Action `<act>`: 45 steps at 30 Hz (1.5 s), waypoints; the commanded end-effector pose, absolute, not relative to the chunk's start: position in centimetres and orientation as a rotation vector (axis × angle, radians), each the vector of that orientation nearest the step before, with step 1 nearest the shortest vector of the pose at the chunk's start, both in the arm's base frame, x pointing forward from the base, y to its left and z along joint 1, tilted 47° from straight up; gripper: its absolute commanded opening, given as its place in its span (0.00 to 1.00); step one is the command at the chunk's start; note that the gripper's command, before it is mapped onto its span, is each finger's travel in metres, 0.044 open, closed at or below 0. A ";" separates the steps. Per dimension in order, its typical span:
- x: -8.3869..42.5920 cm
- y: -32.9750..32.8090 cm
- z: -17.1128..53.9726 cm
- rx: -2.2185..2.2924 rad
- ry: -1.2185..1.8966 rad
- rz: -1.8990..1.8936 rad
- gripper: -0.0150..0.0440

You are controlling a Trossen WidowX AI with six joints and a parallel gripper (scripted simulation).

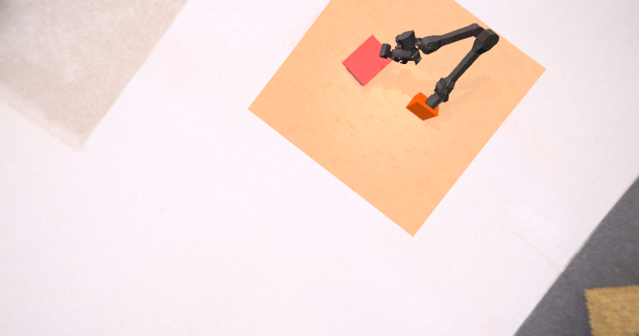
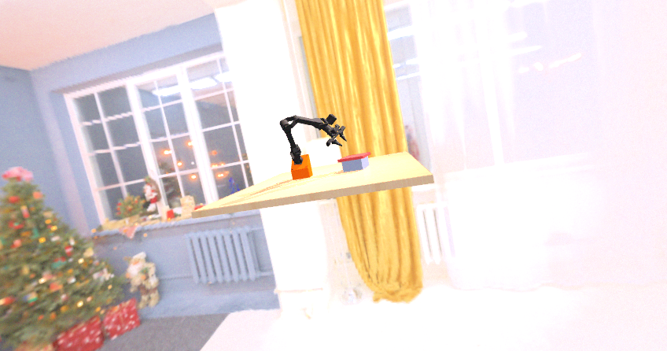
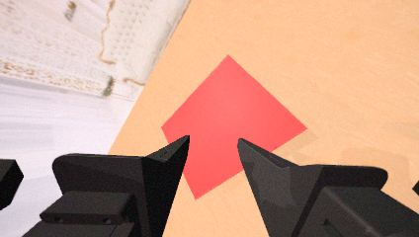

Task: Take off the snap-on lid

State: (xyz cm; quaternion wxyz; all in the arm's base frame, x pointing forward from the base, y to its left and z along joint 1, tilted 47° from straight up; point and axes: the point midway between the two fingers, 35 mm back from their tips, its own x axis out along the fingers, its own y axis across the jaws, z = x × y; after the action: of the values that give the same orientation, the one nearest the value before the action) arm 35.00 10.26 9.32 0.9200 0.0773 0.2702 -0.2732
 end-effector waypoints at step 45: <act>27.5 7.5 0.2 0.780 0.147 -0.583 0.65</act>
State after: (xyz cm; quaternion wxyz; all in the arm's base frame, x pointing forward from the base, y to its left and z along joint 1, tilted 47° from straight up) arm 27.65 8.22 0.66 0.8789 0.3796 0.0680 -0.2808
